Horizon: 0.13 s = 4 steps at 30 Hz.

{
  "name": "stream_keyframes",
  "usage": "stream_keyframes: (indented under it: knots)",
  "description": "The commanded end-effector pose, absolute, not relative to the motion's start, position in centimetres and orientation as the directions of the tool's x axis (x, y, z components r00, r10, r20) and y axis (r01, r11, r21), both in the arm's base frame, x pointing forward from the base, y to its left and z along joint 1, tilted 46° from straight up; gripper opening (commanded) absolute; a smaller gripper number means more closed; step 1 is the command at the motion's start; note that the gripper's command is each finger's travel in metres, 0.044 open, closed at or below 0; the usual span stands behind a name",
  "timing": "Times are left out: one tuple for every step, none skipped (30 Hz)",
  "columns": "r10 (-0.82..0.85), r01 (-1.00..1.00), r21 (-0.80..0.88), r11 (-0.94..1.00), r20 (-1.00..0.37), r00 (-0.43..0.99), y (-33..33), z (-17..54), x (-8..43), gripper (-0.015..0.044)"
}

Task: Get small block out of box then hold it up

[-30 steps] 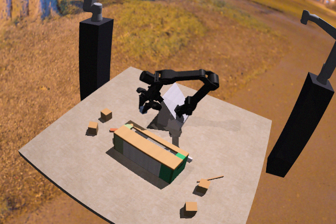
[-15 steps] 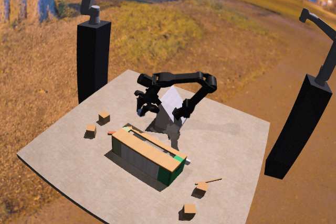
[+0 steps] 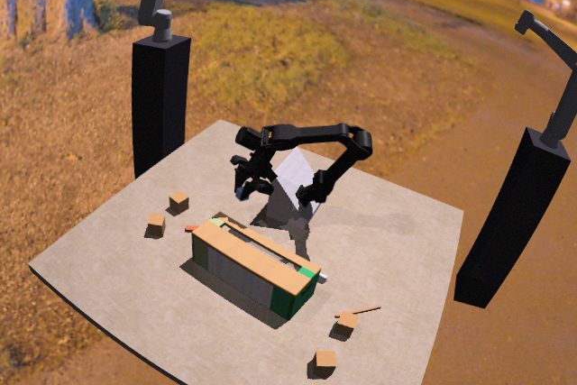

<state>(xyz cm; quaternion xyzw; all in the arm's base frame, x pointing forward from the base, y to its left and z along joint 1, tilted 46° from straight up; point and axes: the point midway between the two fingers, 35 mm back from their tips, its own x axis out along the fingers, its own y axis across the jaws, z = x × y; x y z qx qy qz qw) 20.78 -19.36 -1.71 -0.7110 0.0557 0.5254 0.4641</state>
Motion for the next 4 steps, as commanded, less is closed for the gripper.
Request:
stream_keyframes:
  knots:
    - [0.408, -0.570, -0.598, -0.564, -0.802, 0.437, -19.38, -1.73, 20.71, 0.0000]
    - [0.408, -0.570, -0.598, -0.564, -0.802, 0.437, -19.38, -1.73, 20.71, 0.0000]
    - [0.408, -0.570, -0.598, -0.564, -0.802, 0.437, -19.38, -1.73, 20.71, 0.0000]
    - [0.408, -0.570, -0.598, -0.564, -0.802, 0.437, -19.38, -1.73, 20.71, 0.0000]
